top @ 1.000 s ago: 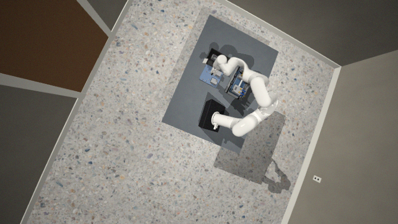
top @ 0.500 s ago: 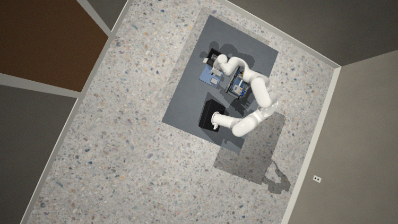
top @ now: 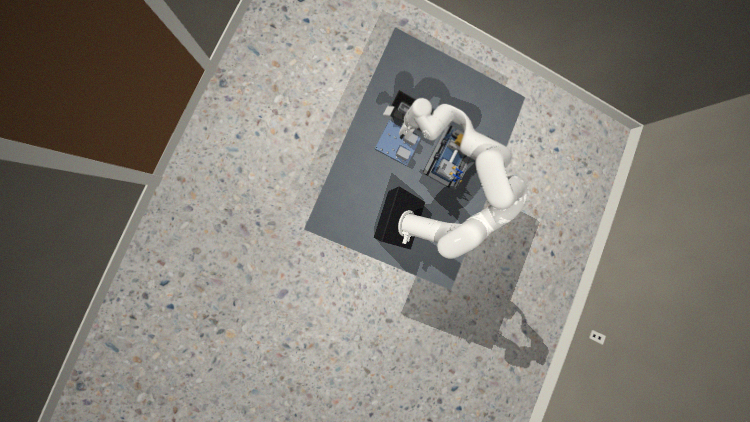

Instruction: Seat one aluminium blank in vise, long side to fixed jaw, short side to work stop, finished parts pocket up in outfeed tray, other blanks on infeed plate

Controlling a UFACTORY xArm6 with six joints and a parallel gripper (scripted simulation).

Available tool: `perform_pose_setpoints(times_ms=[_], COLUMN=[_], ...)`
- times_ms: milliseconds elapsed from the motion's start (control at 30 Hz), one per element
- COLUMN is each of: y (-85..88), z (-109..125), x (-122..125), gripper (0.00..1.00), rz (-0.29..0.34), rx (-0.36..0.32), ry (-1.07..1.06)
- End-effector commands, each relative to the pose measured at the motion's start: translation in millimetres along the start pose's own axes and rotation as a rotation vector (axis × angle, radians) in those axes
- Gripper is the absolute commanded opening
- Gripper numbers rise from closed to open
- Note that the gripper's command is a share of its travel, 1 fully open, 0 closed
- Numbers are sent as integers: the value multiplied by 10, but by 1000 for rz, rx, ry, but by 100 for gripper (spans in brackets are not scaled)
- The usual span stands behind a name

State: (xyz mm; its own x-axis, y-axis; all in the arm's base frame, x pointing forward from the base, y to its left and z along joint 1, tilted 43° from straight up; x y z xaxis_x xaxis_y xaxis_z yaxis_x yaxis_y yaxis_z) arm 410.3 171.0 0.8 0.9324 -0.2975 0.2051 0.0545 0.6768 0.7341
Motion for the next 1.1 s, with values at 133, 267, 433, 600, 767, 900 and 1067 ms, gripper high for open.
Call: perform_pose_setpoints(times_ms=[133, 267, 433, 600, 767, 900, 1067], y=[163, 212, 255, 263, 274, 308, 309], z=[-4, -4, -3, -3, -40, -174, -260], x=[7, 7, 7, 7, 106, 559, 1075], gripper=[0, 0, 0, 0, 0, 0, 0], rz=[2, 2, 2, 2, 2, 4, 3], rx=[3, 3, 3, 3, 3, 5, 5], ry=[-1, -1, -1, -1, 0, 2, 3])
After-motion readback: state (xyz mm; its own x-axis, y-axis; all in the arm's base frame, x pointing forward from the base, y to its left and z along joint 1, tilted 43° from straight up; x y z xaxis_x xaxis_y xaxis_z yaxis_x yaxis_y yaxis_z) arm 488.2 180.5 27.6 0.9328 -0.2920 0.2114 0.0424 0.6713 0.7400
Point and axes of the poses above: the point where the finger pads meet when closed, its own y axis back along the fingers, its own x axis across the jaws, z = x × y, the point moved 10 cm from there along y, back along the fingers, and after that the axes turned 8 degrees about -y, right-handed, at the moved point
